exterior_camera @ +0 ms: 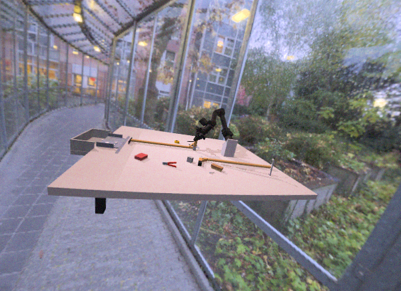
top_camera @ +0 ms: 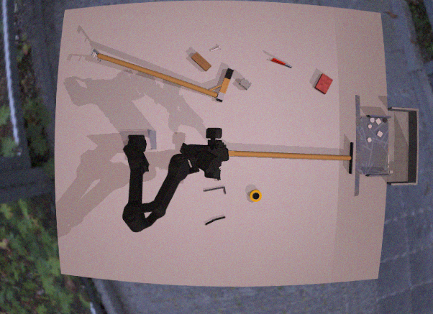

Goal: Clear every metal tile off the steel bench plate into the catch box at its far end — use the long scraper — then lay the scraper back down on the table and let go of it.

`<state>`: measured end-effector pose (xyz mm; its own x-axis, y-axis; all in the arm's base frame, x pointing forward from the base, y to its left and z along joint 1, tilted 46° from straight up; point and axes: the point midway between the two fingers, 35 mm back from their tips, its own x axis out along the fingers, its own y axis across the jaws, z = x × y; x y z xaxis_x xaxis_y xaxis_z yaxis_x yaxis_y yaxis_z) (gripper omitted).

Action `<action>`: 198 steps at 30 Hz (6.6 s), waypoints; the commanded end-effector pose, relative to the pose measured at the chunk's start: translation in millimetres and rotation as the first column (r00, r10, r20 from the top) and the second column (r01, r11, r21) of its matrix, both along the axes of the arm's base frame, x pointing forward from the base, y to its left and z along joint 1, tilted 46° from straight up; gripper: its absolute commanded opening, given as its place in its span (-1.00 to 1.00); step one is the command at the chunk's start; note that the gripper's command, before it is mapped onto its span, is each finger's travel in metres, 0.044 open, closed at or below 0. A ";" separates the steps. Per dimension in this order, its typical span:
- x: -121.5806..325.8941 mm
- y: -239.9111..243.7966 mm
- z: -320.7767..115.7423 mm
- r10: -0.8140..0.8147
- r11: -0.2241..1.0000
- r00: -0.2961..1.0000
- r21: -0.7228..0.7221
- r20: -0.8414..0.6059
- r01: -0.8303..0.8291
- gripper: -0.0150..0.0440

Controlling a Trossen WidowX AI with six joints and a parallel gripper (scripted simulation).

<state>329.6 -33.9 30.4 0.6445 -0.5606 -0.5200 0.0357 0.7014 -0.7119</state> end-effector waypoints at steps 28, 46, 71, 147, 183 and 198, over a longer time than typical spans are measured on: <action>-32.4 29.3 27.4 0.001 1.000 1.000 0.001 0.000 -0.001 1.00; -33.0 64.6 58.4 0.107 0.994 0.991 -0.037 0.075 -0.104 1.00; -44.2 139.6 124.1 0.328 0.944 0.914 -0.110 0.240 -0.310 1.00; -81.9 201.9 179.3 0.476 0.876 0.797 -0.123 0.372 -0.466 1.00; -30.2 99.3 82.7 0.206 0.978 0.968 -0.060 0.143 -0.200 1.00; -31.0 47.7 41.9 0.055 0.998 0.998 -0.014 0.035 -0.055 1.00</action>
<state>302.2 24.8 84.1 0.7238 -0.5124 -0.4621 0.0257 0.6893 -0.7240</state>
